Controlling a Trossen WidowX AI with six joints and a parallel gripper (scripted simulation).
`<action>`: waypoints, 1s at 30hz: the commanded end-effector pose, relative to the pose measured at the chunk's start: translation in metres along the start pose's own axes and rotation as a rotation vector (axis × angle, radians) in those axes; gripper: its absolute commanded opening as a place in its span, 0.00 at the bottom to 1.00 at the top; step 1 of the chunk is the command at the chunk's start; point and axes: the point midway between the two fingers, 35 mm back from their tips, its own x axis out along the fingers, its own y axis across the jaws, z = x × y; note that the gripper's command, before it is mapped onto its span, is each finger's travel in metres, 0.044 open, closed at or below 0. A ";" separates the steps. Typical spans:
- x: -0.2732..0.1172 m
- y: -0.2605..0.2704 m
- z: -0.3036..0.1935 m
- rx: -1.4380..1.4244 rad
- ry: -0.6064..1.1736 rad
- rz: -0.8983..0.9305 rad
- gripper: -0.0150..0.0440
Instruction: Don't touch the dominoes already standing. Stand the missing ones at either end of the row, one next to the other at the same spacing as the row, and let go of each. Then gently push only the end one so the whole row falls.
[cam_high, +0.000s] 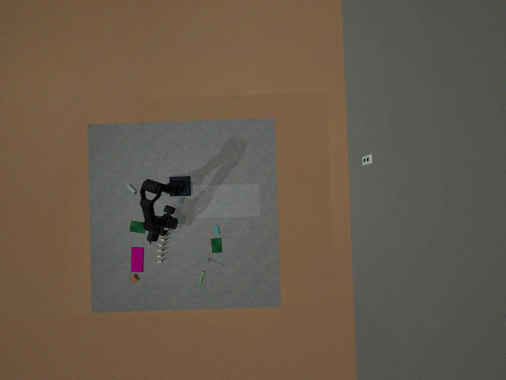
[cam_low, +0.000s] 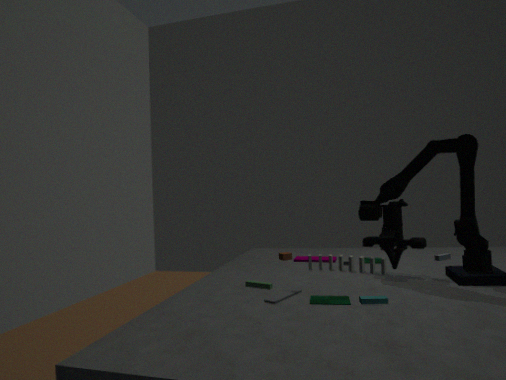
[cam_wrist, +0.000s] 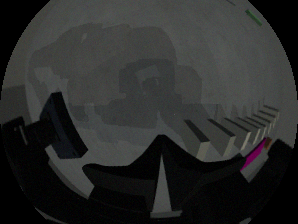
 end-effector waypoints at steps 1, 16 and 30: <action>-0.001 -0.009 0.001 -0.004 -0.003 -0.007 0.25; -0.001 -0.034 0.002 -0.004 -0.003 -0.010 0.25; -0.061 -0.052 0.003 -0.004 -0.003 -0.012 0.25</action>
